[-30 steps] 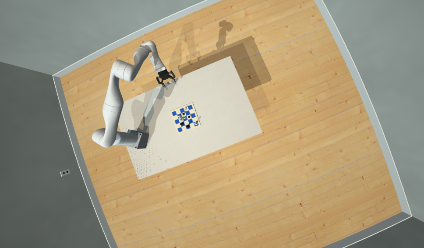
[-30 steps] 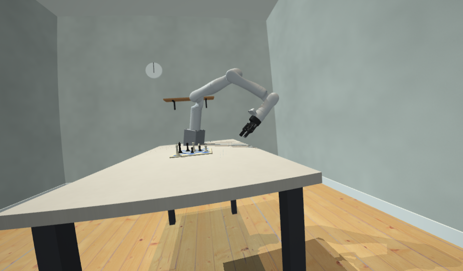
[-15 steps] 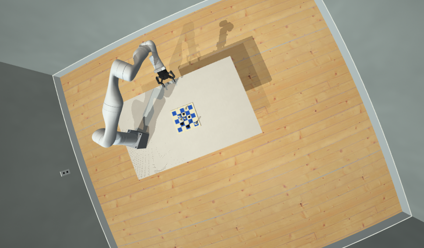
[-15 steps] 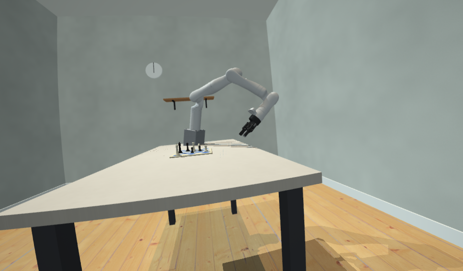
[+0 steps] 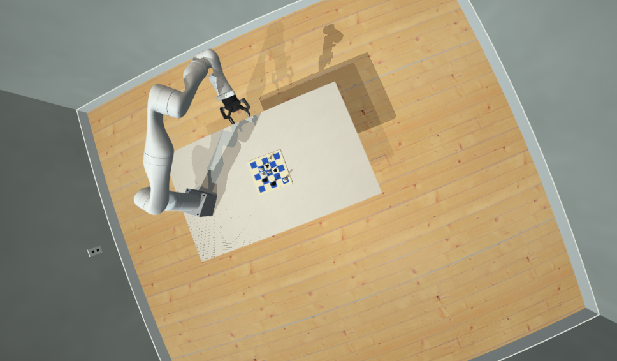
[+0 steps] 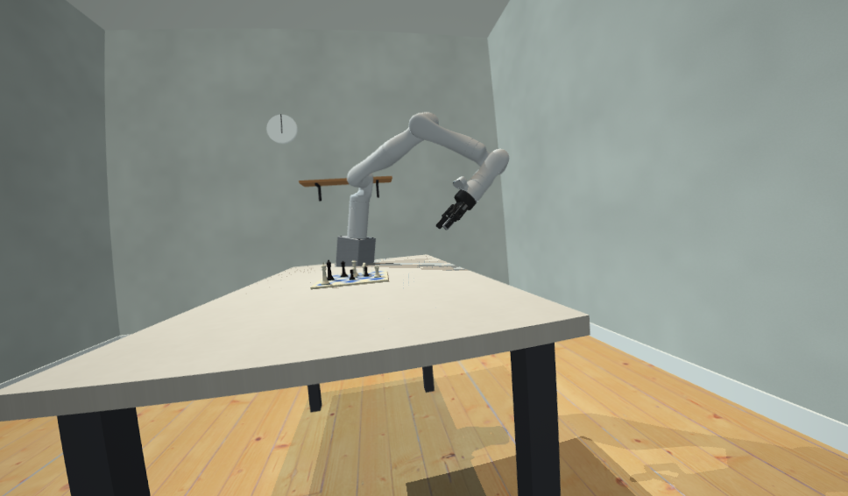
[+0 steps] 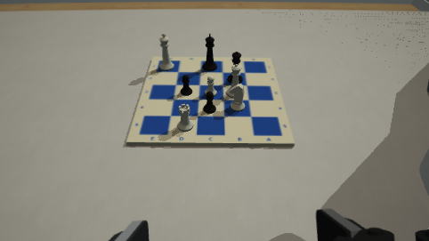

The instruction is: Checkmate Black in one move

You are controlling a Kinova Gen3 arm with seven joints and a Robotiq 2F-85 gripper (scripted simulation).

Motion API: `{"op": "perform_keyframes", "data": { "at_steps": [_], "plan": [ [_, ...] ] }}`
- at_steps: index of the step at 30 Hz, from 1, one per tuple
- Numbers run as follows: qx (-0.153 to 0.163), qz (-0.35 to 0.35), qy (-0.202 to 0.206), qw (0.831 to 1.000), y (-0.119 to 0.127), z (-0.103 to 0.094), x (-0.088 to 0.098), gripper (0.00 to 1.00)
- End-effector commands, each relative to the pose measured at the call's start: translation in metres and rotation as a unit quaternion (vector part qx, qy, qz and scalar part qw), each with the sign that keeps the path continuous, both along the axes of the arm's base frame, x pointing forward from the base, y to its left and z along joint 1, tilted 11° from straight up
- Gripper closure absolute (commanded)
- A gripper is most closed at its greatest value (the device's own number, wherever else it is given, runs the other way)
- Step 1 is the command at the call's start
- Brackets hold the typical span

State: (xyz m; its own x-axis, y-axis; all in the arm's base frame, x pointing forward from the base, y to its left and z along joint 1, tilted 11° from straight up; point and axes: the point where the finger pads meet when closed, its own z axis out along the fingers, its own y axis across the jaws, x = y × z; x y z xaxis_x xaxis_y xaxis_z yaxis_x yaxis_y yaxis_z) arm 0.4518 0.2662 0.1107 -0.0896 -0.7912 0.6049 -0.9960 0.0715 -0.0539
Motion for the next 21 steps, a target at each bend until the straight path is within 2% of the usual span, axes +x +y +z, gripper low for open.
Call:
{"op": "perform_keyframes", "data": {
  "at_steps": [1,13,21],
  "plan": [
    [0.005,-0.001,-0.007,1.0,0.0,0.014,0.002,0.0],
    [0.007,-0.002,-0.004,1.0,-0.003,0.012,0.002,0.0],
    [0.037,-0.022,0.001,0.999,-0.027,0.004,0.012,0.0]
  ]
}}
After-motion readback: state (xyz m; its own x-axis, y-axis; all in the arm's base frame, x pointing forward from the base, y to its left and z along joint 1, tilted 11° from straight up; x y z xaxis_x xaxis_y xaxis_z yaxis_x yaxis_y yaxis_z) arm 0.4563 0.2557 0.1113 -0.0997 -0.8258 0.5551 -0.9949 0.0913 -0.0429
